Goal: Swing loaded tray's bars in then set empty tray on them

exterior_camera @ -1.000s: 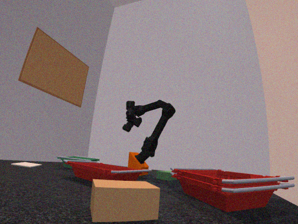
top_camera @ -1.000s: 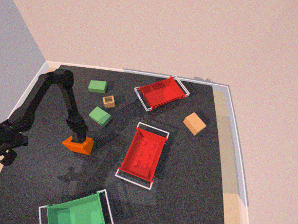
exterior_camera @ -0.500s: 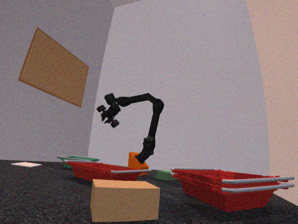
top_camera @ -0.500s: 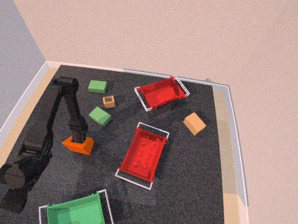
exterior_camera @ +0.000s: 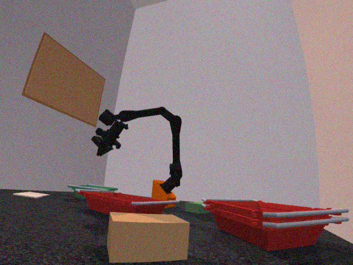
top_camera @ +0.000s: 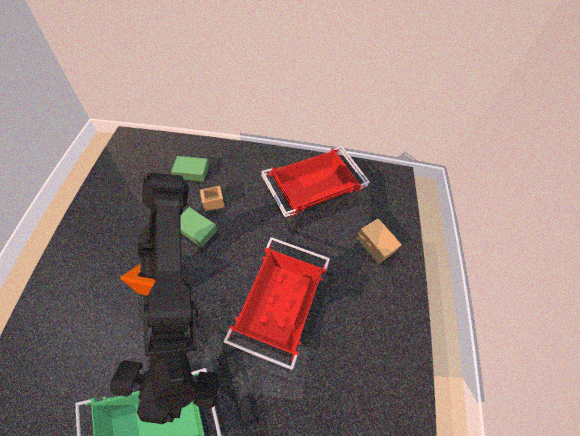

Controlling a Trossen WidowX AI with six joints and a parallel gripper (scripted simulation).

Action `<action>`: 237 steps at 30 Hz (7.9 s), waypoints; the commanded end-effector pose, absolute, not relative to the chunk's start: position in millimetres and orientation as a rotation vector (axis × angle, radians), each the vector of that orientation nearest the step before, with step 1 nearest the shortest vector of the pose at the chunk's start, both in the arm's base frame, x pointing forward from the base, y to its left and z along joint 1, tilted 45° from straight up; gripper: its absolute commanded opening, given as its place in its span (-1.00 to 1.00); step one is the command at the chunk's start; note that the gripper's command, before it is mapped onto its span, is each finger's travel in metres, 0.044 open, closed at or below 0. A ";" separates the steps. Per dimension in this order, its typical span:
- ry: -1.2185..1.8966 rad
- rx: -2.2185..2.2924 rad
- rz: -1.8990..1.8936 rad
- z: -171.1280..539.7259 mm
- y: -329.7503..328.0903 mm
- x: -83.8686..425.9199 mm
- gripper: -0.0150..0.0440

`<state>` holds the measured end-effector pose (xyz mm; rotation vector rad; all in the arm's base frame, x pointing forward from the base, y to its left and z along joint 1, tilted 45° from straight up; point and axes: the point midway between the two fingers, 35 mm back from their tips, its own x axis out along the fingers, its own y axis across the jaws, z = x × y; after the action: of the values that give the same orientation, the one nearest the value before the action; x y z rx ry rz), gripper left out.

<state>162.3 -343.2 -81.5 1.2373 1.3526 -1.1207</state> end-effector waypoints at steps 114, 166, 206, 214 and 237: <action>1.482 0.825 0.400 -1.9 -146.5 348.1 -0.21; -0.471 -1.653 1.673 162.8 55.4 408.8 -0.21; -0.470 -1.653 1.673 117.7 46.9 401.8 -0.21; -0.470 -1.653 1.674 93.8 36.5 396.7 -0.21; -0.453 -1.702 1.646 108.1 12.5 392.5 -0.21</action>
<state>392.6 12.0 109.2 2.7369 0.7284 -2.6373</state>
